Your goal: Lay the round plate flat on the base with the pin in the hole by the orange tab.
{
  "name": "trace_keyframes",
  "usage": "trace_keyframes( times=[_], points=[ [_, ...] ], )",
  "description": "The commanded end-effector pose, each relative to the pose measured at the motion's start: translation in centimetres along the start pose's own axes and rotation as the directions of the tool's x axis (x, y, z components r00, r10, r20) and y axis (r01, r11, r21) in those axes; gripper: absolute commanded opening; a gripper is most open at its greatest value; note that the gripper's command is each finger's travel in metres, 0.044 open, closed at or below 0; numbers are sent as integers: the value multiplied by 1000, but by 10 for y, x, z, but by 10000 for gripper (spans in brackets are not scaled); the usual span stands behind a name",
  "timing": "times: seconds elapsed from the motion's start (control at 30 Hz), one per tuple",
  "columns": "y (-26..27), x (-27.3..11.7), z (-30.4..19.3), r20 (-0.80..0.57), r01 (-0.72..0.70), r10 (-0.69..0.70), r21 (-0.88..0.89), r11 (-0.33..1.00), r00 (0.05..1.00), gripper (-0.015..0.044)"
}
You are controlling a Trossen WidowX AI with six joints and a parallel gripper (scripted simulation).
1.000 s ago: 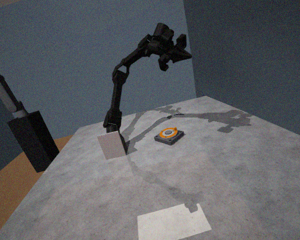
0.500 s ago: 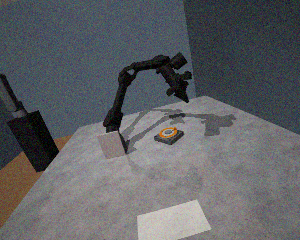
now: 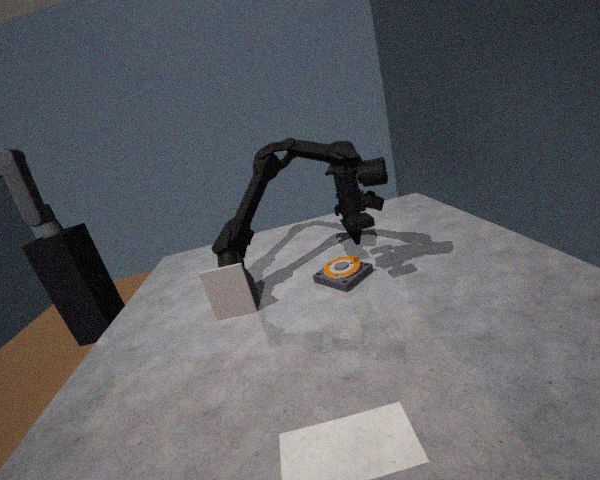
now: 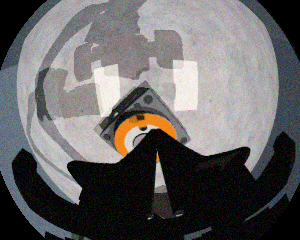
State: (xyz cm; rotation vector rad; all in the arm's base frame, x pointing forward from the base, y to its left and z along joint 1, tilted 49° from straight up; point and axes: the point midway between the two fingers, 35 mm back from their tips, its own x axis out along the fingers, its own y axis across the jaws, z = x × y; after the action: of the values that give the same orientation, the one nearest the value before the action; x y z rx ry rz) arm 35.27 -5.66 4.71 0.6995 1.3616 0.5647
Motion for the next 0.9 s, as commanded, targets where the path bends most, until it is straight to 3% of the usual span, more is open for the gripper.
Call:
trace_keyframes(
  times=[0.0, 0.37, 0.87],
  points=[
    [-3, 2, -4, -9, -20, 20, -13, 1000, 1000, 0],
    [-2, 50, -5, -8, -22, 22, -13, 1000, 1000, 0],
    [13, 50, -1, -8, -23, 23, -13, 1000, 1000, 0]
  ],
)
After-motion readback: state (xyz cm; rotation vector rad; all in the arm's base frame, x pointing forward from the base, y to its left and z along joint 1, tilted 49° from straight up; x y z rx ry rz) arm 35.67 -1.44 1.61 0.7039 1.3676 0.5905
